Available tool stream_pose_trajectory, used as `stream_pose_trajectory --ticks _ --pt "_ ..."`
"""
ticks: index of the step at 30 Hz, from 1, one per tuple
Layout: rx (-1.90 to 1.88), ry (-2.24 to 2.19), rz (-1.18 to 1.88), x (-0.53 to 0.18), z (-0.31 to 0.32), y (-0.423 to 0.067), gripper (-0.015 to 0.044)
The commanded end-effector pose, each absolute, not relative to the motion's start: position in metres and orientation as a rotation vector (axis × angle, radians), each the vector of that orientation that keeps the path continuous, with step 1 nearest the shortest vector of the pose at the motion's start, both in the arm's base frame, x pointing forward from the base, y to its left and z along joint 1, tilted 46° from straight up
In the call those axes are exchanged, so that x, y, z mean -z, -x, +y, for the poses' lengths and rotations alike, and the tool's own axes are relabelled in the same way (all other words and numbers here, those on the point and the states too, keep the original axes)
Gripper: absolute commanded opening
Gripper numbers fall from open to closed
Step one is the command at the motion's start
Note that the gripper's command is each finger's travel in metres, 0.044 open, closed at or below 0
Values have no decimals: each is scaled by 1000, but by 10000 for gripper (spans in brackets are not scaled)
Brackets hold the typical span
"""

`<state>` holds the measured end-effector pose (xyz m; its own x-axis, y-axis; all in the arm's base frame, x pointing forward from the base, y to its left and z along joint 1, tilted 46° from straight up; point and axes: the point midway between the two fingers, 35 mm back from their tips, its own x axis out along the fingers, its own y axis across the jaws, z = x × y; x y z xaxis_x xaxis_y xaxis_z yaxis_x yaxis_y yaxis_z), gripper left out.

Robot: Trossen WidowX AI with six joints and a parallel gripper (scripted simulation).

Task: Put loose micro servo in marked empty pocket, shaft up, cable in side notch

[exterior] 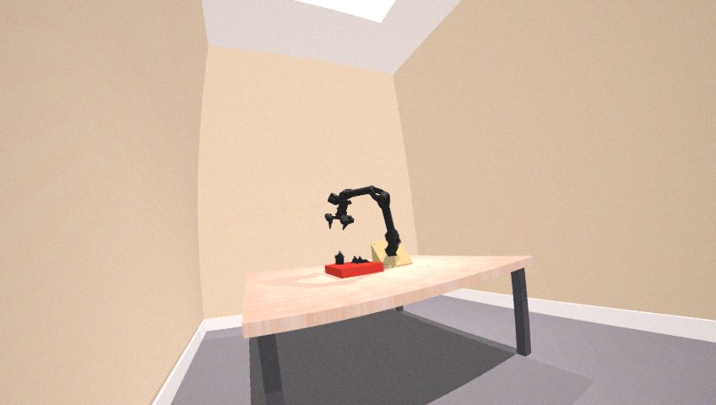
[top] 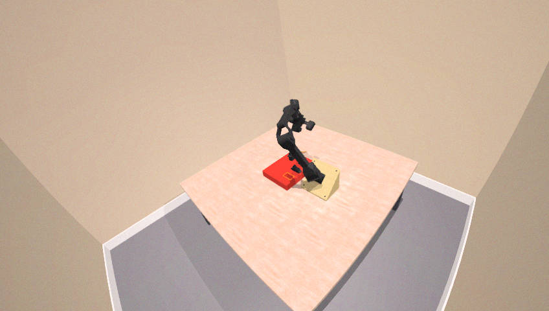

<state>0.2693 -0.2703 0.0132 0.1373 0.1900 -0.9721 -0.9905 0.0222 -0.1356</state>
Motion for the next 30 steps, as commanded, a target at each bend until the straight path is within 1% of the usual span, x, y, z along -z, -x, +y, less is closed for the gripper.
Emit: stream_pose_trajectory --ticks 1,16,30 --pt "-1273 1062 867 -5 -242 -282 440" --pt "-1529 724 527 9 -135 -312 440" --pt "-1537 707 514 26 -111 -313 440"
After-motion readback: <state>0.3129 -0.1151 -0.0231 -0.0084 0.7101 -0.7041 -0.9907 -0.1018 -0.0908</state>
